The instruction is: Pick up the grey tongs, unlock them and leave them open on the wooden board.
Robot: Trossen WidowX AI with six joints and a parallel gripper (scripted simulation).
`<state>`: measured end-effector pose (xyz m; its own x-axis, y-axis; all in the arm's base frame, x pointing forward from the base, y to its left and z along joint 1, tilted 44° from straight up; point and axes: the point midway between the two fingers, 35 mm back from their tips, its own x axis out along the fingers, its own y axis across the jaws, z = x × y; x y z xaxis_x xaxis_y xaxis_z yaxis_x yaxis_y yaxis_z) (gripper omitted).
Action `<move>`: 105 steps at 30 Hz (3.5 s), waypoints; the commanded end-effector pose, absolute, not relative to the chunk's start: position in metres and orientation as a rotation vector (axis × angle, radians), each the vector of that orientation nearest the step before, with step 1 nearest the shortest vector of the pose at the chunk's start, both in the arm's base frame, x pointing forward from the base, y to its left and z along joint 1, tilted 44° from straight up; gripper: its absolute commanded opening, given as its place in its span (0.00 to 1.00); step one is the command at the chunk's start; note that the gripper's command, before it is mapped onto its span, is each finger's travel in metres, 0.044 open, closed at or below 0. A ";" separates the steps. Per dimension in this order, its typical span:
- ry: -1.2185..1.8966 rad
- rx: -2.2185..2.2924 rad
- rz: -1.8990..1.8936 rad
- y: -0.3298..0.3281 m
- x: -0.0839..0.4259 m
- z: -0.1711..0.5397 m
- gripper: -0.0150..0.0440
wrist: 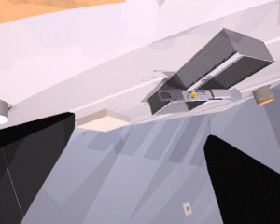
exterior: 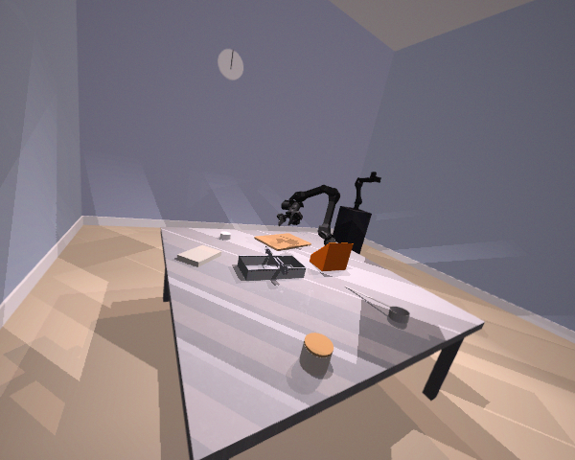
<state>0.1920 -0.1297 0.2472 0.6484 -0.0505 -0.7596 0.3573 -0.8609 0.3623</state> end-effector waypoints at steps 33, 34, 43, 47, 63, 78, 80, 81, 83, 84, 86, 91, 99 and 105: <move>0.695 0.846 -1.479 0.047 0.386 0.018 1.00; 0.673 0.789 -1.462 0.058 0.387 0.008 1.00; 0.611 0.657 -1.406 0.087 0.387 -0.017 1.00; 0.611 0.657 -1.407 0.087 0.384 -0.017 1.00; 0.611 0.657 -1.406 0.080 0.381 -0.026 1.00; 0.611 0.657 -1.406 0.064 0.384 -0.044 1.00; 0.611 0.657 -1.406 0.061 0.384 -0.046 1.00; 0.610 0.657 -1.406 0.060 0.384 -0.047 1.00; 0.610 0.657 -1.406 0.058 0.384 -0.050 1.00; 0.610 0.656 -1.406 0.057 0.384 -0.051 1.00; 0.610 0.656 -1.406 0.054 0.384 -0.053 1.00; 0.609 0.656 -1.407 0.049 0.385 -0.059 1.00; 0.608 0.655 -1.407 0.040 0.385 -0.068 1.00; 0.604 0.669 -1.408 0.041 0.386 -0.066 0.82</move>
